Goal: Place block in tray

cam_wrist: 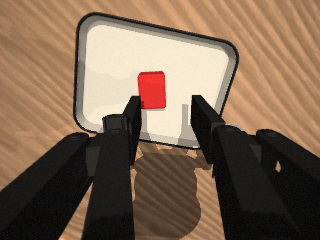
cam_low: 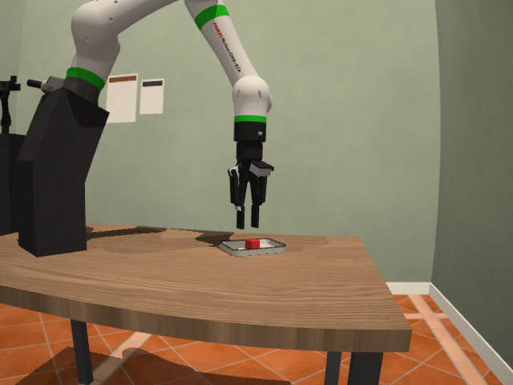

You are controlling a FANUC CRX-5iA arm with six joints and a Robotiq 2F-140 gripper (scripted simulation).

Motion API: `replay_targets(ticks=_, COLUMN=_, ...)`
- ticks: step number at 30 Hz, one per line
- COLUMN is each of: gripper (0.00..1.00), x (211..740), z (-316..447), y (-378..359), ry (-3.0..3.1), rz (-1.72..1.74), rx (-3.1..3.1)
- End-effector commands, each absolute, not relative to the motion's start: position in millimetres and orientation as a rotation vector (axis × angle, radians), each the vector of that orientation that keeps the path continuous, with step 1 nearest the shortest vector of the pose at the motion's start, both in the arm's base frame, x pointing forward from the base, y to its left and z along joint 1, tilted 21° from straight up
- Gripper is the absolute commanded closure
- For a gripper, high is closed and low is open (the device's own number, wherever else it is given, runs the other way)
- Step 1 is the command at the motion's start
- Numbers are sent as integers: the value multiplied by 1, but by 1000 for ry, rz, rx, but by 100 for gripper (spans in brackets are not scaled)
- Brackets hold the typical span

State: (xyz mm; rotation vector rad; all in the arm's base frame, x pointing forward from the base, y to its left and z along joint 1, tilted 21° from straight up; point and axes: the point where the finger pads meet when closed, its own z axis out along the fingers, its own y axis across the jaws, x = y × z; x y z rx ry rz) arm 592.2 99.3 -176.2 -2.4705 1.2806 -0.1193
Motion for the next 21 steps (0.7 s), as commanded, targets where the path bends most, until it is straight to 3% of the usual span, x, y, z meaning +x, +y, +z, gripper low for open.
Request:
replay_targets(ticks=1, gripper=63, x=525, z=-192, y=97, ry=1283, rz=-125, rx=-2471)
replay_targets(ticks=6, gripper=63, x=495, z=-201, y=97, ry=1279, rz=-121, rx=-2468)
replay_targets(ticks=7, gripper=63, x=462, z=-210, y=96, ry=1278, rz=-121, rx=-2468)
replay_targets(ticks=15, gripper=63, x=376, z=-230, y=96, ry=1279, rz=-122, rx=-2469)
replay_targets(ticks=21, gripper=63, x=376, z=-230, y=96, ry=1279, rz=-122, rx=-2469)
